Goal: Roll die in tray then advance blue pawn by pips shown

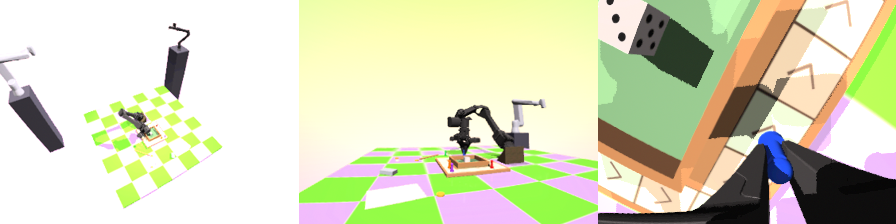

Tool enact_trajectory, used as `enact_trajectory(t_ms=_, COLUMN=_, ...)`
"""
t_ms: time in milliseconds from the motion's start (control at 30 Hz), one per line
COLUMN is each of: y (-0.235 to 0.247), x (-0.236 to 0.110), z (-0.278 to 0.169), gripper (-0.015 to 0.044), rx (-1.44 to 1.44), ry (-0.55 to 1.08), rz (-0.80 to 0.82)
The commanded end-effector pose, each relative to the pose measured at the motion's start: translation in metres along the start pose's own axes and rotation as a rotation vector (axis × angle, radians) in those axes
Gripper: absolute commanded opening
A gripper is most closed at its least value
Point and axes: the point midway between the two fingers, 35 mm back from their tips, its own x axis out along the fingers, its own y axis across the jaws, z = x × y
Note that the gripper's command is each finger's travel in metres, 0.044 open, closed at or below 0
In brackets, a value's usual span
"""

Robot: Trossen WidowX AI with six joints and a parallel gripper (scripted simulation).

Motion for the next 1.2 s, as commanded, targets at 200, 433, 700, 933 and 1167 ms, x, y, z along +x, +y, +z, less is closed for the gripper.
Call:
enact_trajectory(t_ms=200, y=-0.001, x=-0.058, z=0.005, gripper=0.0000, rx=-0.036, ry=-0.058, rz=-0.010)
enact_trajectory(t_ms=433, y=0.002, x=-0.100, z=-0.001, gripper=0.0000, rx=-0.070, ry=-0.086, rz=-0.020)
enact_trajectory(t_ms=700, y=-0.001, x=-0.113, z=0.001, gripper=0.0000, rx=-0.080, ry=-0.087, rz=-0.023)
enact_trajectory(t_ms=933, y=-0.021, x=-0.103, z=0.032, gripper=0.0000, rx=-0.054, ry=-0.068, rz=-0.016)
enact_trajectory(t_ms=1167, y=-0.041, x=-0.087, z=0.061, gripper=0.0000, rx=-0.028, ry=-0.047, rz=-0.010)
